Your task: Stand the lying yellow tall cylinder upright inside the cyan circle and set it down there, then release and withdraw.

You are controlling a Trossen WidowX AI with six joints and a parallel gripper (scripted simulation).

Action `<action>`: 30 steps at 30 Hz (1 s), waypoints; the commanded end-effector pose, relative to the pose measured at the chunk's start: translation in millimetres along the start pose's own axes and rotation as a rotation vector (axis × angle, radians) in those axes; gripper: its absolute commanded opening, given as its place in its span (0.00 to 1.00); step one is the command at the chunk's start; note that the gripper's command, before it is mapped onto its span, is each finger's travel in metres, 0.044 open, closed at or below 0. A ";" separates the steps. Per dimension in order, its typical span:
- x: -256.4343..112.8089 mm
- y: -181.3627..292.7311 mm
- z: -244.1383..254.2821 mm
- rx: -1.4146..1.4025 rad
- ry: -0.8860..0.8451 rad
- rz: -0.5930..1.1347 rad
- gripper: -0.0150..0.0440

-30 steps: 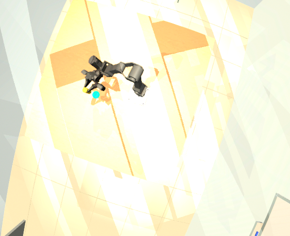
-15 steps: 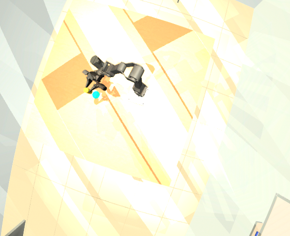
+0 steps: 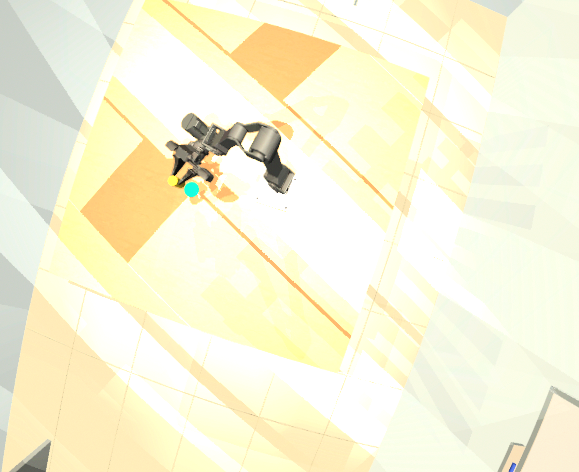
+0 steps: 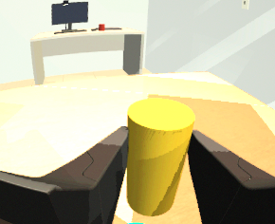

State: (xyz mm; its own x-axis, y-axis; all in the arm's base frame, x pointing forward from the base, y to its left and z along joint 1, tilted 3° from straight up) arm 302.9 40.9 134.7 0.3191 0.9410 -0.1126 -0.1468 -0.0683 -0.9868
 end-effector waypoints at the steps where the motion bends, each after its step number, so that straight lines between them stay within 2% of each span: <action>1: 1.1 12.2 -1.1 0.007 -0.005 -0.001 0.43; 30: 8.0 93.6 -3.6 0.015 0.000 0.002 0.43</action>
State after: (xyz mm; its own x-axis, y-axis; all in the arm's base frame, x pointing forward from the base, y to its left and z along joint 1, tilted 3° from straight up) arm 295.2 40.5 46.1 0.3173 0.9413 -0.1150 -0.1616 -0.0659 -0.9847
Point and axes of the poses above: the point midway between the two fingers, 35 mm back from their tips, its own x axis out along the fingers, its own z axis across the jaws, y = z × x, the point moved 8 cm from there along -x, back along the fingers, and after that the axes turned 6 degrees about x, right-handed, at the moved point
